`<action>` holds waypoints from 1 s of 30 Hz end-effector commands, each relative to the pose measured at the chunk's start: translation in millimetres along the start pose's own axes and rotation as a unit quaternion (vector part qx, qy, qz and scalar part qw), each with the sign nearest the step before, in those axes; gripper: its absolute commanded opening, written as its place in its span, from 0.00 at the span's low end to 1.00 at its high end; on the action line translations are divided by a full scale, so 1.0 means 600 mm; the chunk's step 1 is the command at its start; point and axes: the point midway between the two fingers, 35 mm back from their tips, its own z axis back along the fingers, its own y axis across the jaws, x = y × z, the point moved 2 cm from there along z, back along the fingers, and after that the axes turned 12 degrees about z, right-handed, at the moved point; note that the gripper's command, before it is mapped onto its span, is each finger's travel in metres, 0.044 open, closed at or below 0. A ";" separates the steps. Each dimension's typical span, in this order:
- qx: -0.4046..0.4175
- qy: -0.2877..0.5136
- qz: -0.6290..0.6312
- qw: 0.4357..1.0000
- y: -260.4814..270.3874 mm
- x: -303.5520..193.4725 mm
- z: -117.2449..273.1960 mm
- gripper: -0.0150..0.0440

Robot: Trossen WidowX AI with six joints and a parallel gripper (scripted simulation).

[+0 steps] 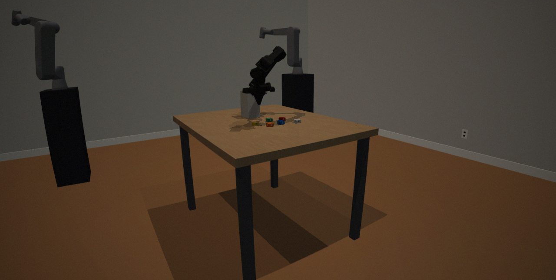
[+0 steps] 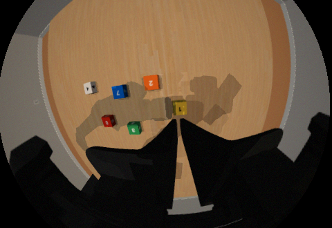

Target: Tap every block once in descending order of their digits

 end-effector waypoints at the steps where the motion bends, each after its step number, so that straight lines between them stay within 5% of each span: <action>1: 0.002 0.002 -0.001 1.000 -0.014 -0.030 -0.002 0.29; 4: 0.002 0.002 -0.001 1.000 -0.016 -0.028 -0.025 0.29; 8: 0.004 0.001 -0.001 1.000 -0.012 -0.029 -0.132 0.29; 30: 0.005 0.001 -0.001 1.000 -0.011 -0.030 -0.182 0.29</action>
